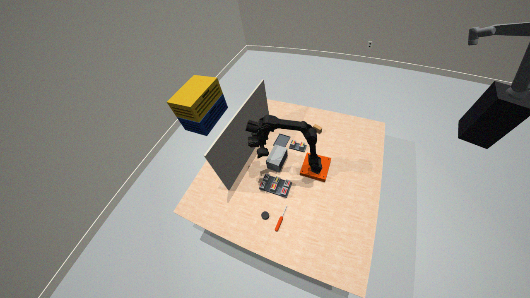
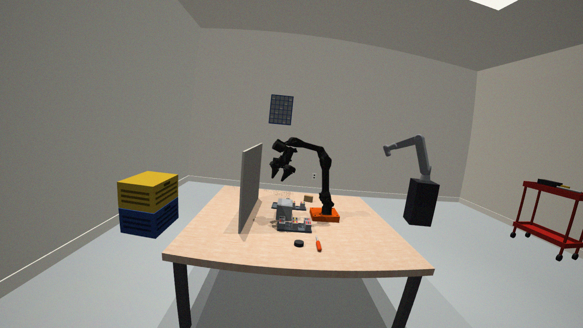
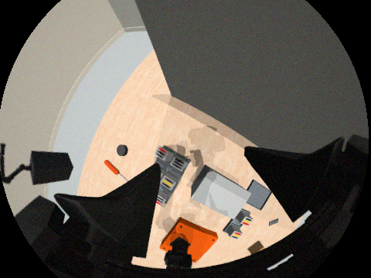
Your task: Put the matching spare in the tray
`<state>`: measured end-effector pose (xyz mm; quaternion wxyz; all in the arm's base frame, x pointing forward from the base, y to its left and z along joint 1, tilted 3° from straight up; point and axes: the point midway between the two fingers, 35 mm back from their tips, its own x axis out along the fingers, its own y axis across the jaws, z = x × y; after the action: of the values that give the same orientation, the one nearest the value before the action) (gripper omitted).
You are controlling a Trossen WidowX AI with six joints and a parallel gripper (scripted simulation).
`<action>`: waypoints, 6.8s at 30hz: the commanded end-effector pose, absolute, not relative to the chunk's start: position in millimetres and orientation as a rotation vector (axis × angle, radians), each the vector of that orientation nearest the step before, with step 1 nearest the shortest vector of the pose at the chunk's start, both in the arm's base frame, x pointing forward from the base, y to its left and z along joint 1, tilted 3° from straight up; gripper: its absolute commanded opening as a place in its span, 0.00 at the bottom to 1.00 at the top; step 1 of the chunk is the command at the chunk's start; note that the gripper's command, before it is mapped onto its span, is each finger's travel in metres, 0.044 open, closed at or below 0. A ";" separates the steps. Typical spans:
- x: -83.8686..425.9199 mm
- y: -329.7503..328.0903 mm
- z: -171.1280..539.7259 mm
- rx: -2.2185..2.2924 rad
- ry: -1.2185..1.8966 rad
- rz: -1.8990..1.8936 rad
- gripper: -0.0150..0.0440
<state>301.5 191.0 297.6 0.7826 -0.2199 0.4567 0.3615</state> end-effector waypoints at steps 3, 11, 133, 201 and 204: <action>345.1 112.5 246.8 -0.216 1.328 0.335 1.00; 355.2 75.1 226.0 -0.100 1.452 0.126 1.00; 120.3 202.1 26.4 -1.360 1.041 1.309 0.76; 113.0 206.6 160.6 -1.359 1.038 1.310 0.25; 111.5 206.2 173.4 -1.358 1.039 1.310 0.25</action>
<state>113.6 206.0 159.7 0.4736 -0.5554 0.4248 0.5356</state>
